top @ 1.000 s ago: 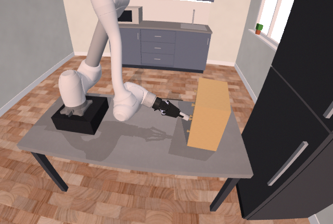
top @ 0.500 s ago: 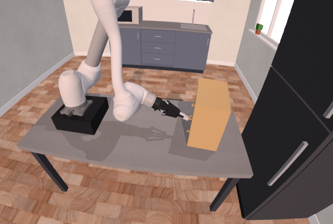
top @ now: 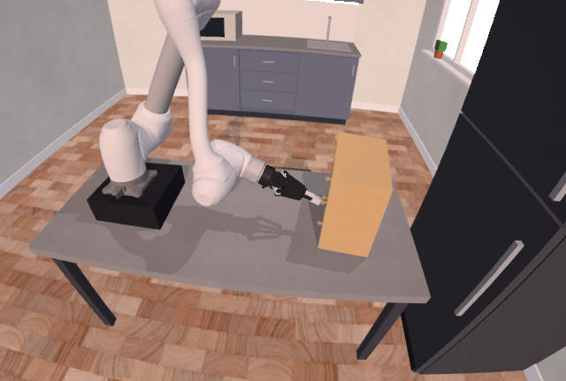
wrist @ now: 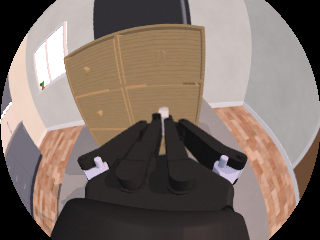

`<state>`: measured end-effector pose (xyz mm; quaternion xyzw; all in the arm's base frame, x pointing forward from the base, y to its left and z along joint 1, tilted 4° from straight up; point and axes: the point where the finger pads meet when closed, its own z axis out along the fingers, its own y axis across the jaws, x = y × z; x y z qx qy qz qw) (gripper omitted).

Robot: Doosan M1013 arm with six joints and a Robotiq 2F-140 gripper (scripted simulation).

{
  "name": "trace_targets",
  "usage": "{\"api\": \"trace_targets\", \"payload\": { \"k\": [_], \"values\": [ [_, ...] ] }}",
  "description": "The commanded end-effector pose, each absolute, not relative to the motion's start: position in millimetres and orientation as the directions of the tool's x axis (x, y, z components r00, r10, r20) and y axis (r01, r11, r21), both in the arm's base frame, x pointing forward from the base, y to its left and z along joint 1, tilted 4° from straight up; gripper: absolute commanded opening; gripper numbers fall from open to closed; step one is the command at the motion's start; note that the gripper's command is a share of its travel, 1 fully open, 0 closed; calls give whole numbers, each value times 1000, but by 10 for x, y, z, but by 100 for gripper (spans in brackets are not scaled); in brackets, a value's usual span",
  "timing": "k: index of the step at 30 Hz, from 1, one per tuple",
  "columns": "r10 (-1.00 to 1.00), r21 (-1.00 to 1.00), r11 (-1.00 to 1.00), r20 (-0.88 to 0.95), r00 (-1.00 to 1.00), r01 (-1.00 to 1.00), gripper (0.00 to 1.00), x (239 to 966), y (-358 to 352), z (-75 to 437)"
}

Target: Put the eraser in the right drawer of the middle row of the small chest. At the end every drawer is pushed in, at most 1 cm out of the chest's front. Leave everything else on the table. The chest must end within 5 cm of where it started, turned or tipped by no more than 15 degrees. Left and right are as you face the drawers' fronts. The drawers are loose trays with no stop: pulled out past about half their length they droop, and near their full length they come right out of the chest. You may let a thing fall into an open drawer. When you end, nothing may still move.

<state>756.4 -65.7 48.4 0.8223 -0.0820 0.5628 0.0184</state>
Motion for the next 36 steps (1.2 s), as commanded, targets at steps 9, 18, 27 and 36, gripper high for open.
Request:
{"api": "trace_targets", "payload": {
  "k": [9,18,27,36],
  "values": [
    [-114,-62,-986,929,353,-156,0,7179,-597,495],
    [-114,-62,-986,929,353,-156,0,7074,-581,498],
    [-114,-62,-986,929,353,-156,0,6772,-542,629],
    [-114,-62,-986,929,353,-156,0,6585,-517,710]
  ]
}}
